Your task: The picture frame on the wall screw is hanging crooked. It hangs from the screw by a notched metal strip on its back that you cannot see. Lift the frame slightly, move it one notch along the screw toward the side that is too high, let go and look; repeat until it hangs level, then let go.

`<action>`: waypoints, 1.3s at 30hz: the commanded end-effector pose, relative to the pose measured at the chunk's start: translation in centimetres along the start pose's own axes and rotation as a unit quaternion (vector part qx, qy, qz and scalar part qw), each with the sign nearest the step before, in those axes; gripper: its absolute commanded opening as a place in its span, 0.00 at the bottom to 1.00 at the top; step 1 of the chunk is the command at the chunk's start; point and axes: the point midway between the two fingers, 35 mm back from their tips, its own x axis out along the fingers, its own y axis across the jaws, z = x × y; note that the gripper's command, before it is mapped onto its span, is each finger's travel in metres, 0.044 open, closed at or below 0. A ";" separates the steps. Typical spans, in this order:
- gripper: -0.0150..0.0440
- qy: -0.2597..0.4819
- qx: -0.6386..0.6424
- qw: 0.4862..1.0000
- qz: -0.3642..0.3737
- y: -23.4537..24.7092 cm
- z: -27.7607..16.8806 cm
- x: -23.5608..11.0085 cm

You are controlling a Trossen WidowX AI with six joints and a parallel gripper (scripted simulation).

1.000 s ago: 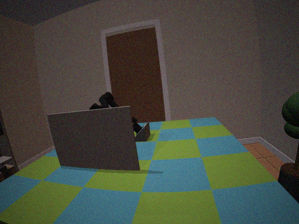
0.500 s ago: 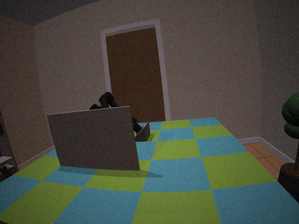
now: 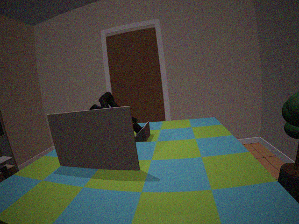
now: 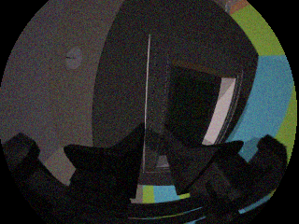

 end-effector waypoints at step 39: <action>0.25 0.001 0.084 0.996 0.000 0.0 0.0 0.0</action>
